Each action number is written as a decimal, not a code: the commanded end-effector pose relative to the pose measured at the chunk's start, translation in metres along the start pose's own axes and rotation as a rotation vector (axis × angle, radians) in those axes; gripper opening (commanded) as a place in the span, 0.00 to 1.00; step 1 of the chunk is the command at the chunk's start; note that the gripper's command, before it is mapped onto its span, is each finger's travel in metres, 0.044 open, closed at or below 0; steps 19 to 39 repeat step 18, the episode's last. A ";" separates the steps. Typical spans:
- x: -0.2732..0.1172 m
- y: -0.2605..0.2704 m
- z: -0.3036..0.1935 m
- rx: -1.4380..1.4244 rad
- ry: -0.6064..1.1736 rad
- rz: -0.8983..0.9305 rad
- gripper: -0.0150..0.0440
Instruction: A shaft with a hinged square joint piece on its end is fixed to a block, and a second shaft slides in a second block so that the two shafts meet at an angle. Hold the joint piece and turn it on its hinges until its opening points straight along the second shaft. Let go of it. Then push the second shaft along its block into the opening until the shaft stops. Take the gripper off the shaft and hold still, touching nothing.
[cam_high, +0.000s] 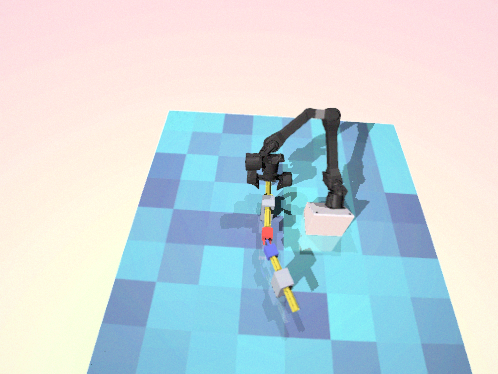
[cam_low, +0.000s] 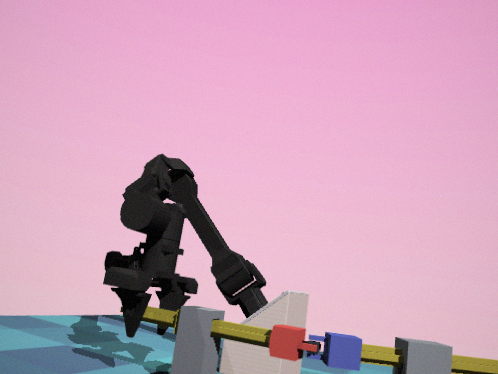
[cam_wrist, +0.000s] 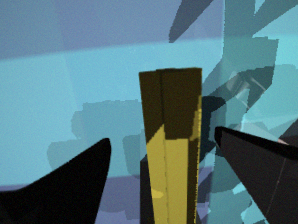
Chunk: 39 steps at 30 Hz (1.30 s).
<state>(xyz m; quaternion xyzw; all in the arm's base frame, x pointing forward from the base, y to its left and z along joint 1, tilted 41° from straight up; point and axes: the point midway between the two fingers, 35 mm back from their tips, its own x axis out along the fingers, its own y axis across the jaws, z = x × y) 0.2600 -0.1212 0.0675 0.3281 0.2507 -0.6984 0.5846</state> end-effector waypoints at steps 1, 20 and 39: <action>0.000 0.000 0.000 0.000 0.001 0.000 1.00; -0.029 0.000 -0.001 -0.003 0.008 -0.001 1.00; -0.029 0.000 -0.001 -0.003 0.008 -0.001 1.00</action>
